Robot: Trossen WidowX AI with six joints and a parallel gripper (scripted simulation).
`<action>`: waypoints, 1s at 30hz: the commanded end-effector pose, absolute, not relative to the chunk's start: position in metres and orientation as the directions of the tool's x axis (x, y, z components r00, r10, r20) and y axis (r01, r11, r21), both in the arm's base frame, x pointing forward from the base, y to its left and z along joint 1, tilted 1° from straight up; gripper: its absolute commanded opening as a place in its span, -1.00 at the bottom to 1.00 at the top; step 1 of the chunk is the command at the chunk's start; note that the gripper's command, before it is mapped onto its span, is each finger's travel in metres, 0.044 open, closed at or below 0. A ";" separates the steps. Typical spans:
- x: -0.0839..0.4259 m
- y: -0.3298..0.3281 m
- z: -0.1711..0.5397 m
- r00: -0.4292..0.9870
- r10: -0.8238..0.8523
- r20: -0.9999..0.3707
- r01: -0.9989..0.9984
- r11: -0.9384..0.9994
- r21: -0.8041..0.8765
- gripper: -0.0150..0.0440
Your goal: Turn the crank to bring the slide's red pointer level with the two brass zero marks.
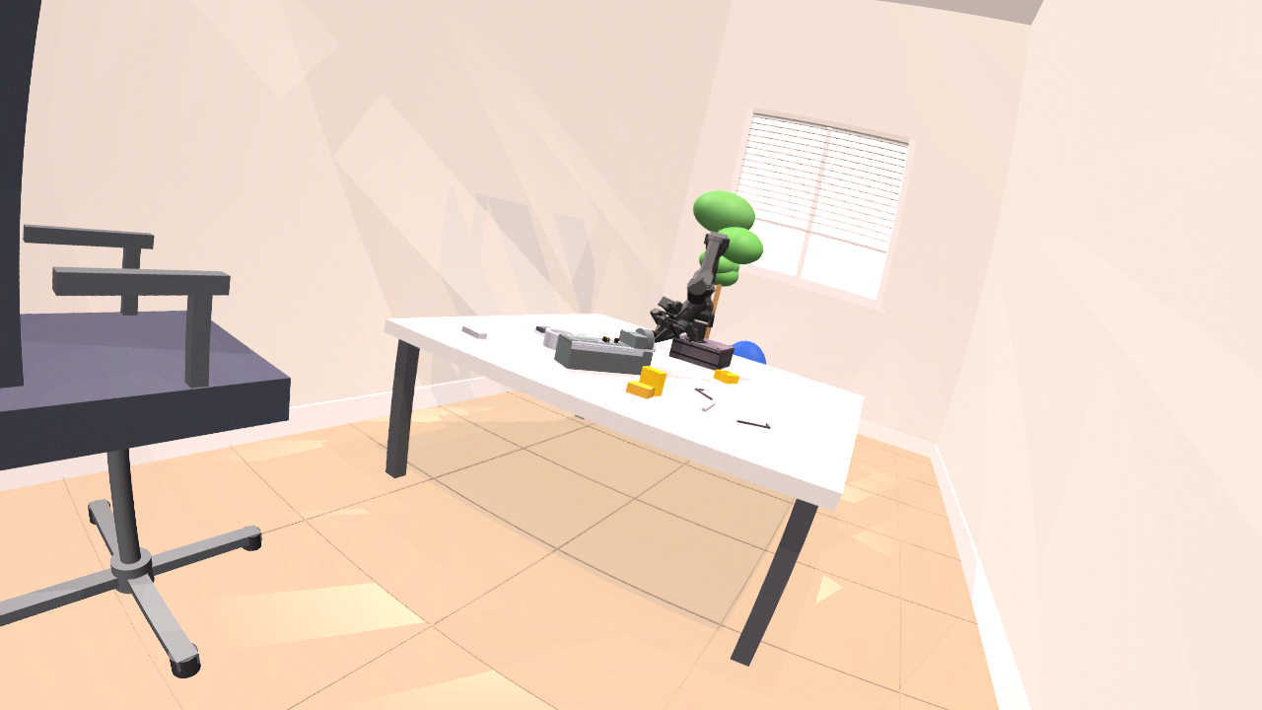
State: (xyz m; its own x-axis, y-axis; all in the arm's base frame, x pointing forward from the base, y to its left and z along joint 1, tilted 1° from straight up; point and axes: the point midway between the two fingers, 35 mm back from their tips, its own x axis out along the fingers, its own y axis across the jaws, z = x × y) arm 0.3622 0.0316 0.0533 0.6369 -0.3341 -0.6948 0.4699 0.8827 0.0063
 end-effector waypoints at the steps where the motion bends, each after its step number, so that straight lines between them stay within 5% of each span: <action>1: 0.365 0.038 0.059 0.653 -0.326 -0.684 0.460 0.888 0.017 -0.49; 30: 0.366 0.041 0.060 0.653 -0.325 -0.684 0.460 0.888 0.017 -0.49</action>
